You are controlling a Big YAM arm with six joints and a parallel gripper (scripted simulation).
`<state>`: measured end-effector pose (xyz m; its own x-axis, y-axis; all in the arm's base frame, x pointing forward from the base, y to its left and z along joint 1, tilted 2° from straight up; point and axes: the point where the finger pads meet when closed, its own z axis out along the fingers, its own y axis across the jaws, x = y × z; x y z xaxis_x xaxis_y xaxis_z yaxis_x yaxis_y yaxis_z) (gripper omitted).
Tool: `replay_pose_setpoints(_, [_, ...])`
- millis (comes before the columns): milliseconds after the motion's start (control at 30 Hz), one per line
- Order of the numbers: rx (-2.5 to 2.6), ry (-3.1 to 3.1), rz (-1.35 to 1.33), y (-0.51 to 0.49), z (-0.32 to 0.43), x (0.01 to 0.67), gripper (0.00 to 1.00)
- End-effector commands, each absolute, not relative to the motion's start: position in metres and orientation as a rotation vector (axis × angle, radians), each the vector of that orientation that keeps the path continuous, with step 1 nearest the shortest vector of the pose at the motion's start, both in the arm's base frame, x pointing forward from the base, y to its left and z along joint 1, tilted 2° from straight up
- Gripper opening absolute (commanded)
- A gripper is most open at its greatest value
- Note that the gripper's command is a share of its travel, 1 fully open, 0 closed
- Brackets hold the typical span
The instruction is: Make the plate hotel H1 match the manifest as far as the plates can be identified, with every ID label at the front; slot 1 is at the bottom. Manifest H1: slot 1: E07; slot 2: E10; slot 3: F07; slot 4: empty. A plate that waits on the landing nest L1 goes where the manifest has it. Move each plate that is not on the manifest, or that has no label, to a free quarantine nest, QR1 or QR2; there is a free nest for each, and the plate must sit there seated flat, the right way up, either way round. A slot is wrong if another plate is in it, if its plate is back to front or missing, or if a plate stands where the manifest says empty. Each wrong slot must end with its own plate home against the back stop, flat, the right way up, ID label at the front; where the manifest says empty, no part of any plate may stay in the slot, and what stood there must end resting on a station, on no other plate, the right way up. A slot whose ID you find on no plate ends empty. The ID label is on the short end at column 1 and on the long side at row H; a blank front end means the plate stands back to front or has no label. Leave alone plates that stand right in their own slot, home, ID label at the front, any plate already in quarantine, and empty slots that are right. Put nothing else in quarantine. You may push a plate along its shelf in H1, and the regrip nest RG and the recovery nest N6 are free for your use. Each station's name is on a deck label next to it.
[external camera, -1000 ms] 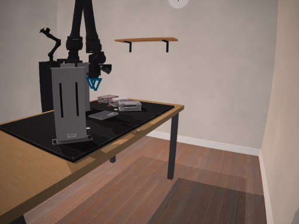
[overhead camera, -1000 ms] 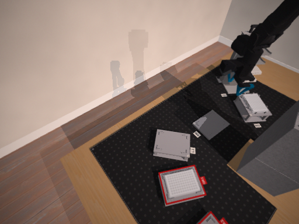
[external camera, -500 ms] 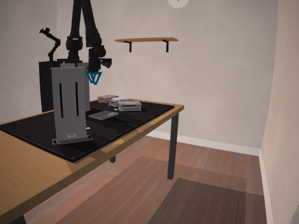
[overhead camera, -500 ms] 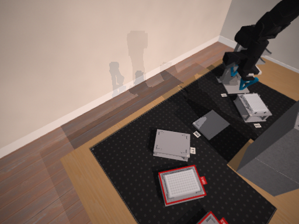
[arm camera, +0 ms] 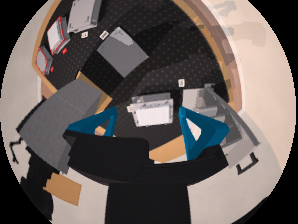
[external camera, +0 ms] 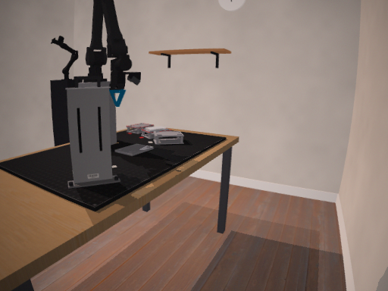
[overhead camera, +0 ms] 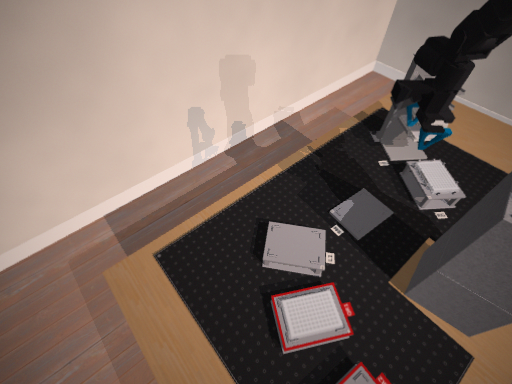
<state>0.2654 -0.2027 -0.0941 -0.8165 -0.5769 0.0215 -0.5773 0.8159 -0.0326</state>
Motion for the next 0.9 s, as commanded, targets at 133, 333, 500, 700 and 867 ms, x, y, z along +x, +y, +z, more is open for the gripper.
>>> replay_pose_setpoints(133, [0.632, -3.092, 0.102, -0.227, -0.085, 0.250, 1.00])
replay_pose_setpoints(333, [0.451, -3.124, 0.094, -0.238, -0.087, 0.237, 1.00])
replay_pose_setpoints(500, [0.305, -3.145, 0.099, -0.247, -0.085, 0.228, 1.00])
replay_pose_setpoints(700, [0.084, -3.163, 0.101, -0.264, -0.084, 0.214, 1.00])
replay_pose_setpoints(867, [-0.100, -3.171, 0.113, -0.282, -0.080, 0.207, 1.00])
